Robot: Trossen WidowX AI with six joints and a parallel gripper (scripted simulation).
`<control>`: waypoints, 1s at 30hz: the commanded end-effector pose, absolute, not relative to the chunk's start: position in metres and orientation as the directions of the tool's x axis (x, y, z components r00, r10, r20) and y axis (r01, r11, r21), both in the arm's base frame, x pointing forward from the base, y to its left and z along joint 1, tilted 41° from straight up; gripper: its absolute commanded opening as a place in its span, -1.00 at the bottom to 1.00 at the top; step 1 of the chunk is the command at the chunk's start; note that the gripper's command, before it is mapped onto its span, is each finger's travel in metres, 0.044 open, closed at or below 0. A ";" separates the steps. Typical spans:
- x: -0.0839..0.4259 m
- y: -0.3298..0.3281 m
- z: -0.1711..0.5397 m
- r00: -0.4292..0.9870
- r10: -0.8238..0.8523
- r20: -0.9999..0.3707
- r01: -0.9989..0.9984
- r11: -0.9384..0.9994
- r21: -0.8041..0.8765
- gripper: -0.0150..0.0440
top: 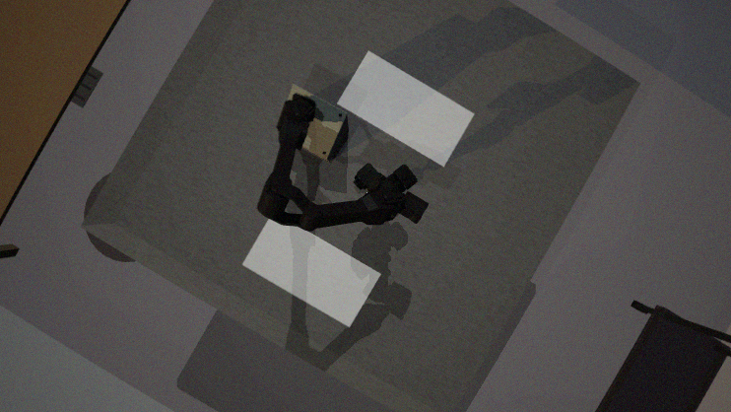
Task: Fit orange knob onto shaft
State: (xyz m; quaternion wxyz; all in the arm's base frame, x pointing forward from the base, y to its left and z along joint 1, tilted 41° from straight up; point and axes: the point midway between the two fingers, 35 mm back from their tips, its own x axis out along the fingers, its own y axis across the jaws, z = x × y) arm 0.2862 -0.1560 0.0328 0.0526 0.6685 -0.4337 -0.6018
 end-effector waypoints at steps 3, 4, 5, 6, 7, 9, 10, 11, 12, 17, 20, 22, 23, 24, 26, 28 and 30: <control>0.288 -0.155 0.035 -0.097 -0.644 -0.759 -0.380 -0.680 0.626 -0.49; 0.288 -0.156 0.034 -0.097 -0.644 -0.759 -0.352 -0.691 0.632 -0.49; 0.288 -0.156 0.034 -0.097 -0.644 -0.759 -0.342 -0.694 0.633 -0.49; 0.288 -0.156 0.034 -0.097 -0.644 -0.759 -0.342 -0.694 0.633 -0.49; 0.288 -0.156 0.033 -0.097 -0.644 -0.759 -0.342 -0.694 0.633 -0.49; 0.287 -0.156 0.033 -0.097 -0.644 -0.759 -0.342 -0.694 0.633 -0.49; 0.287 -0.156 0.033 -0.097 -0.644 -0.759 -0.342 -0.694 0.633 -0.49; 0.287 -0.156 0.033 -0.097 -0.644 -0.759 -0.342 -0.694 0.633 -0.49; 0.287 -0.156 0.033 -0.097 -0.644 -0.759 -0.342 -0.694 0.633 -0.49; 0.287 -0.157 0.031 -0.097 -0.644 -0.759 -0.342 -0.694 0.633 -0.49; 0.287 -0.157 0.031 -0.097 -0.644 -0.759 -0.342 -0.694 0.633 -0.49; 0.287 -0.157 0.032 -0.097 -0.644 -0.759 -0.342 -0.694 0.633 -0.49; 0.288 -0.155 0.033 -0.097 -0.644 -0.759 -0.342 -0.694 0.633 -0.49; 0.288 -0.155 0.033 -0.097 -0.644 -0.759 -0.342 -0.694 0.633 -0.49; 0.288 -0.155 0.034 -0.097 -0.644 -0.759 -0.342 -0.694 0.633 -0.49; 0.289 -0.155 0.035 -0.097 -0.644 -0.759 -0.350 -0.691 0.632 -0.49; 0.289 -0.155 0.035 -0.097 -0.644 -0.759 -0.392 -0.676 0.624 -0.49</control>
